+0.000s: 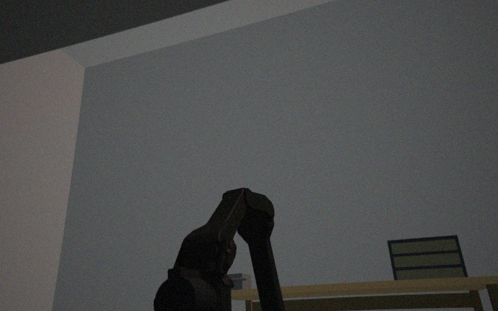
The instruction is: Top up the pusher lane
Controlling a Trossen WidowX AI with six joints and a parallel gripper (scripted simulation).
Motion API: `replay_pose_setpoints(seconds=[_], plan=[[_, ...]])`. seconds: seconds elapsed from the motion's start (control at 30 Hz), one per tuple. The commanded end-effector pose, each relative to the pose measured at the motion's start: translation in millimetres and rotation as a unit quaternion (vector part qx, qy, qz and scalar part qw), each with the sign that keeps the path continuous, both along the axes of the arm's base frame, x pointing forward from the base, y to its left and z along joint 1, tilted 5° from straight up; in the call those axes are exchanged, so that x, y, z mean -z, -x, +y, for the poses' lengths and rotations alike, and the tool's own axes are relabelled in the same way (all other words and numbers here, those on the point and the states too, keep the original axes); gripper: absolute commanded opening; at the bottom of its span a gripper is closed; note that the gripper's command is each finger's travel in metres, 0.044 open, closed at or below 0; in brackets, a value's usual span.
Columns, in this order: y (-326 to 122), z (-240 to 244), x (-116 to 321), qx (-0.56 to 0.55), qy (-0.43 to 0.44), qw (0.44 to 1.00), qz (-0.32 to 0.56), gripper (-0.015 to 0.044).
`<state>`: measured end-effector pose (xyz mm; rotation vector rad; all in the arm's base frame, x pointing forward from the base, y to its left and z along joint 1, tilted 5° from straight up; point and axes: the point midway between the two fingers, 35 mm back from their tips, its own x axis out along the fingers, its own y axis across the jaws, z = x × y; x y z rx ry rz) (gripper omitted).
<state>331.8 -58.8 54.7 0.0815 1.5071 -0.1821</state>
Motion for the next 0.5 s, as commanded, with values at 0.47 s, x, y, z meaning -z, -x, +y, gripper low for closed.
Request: replay_pose_setpoints(seconds=[0.47], plan=[[-5.6, -1.2, 4.2, -0.002, 0.002, 1.000, -0.012, 0.0000]])
